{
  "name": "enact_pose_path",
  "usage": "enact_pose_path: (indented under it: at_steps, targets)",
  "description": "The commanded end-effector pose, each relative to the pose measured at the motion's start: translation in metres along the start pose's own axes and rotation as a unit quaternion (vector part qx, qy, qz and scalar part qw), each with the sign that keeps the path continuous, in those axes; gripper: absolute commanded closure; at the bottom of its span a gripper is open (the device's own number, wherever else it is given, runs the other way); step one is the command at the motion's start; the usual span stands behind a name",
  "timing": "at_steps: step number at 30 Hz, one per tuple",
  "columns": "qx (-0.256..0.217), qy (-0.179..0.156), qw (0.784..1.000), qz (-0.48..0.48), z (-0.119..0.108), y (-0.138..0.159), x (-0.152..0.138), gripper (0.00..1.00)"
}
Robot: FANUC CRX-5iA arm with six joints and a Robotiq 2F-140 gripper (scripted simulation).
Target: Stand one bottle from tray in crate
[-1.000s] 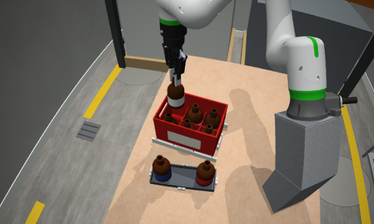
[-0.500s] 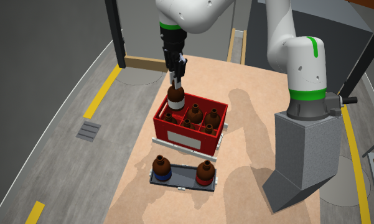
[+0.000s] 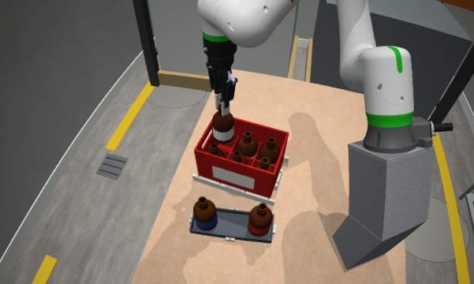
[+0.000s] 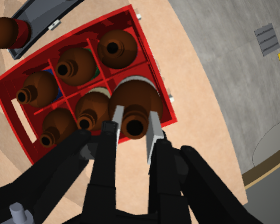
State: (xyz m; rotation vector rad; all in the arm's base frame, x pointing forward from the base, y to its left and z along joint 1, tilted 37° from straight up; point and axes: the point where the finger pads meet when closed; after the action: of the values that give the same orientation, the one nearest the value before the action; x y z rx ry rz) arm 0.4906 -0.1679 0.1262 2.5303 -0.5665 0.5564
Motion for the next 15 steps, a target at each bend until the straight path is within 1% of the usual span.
enact_pose_path:
  at_steps: [1,15]
  targets:
    - [0.0,0.0,1.0,0.0,0.0015,-0.0001,0.0002,1.0]
    - [0.0,0.0,1.0,0.0,0.0037,-0.0001,0.0002,1.0]
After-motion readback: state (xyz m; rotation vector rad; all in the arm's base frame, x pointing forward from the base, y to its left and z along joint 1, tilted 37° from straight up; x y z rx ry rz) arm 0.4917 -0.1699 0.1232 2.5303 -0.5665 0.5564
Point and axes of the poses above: the point where the finger pads meet when closed, its own z axis out along the fingers, its own x axis across the jaws, y = z × x, and after that the axes turned 15 degrees about -z, right-handed
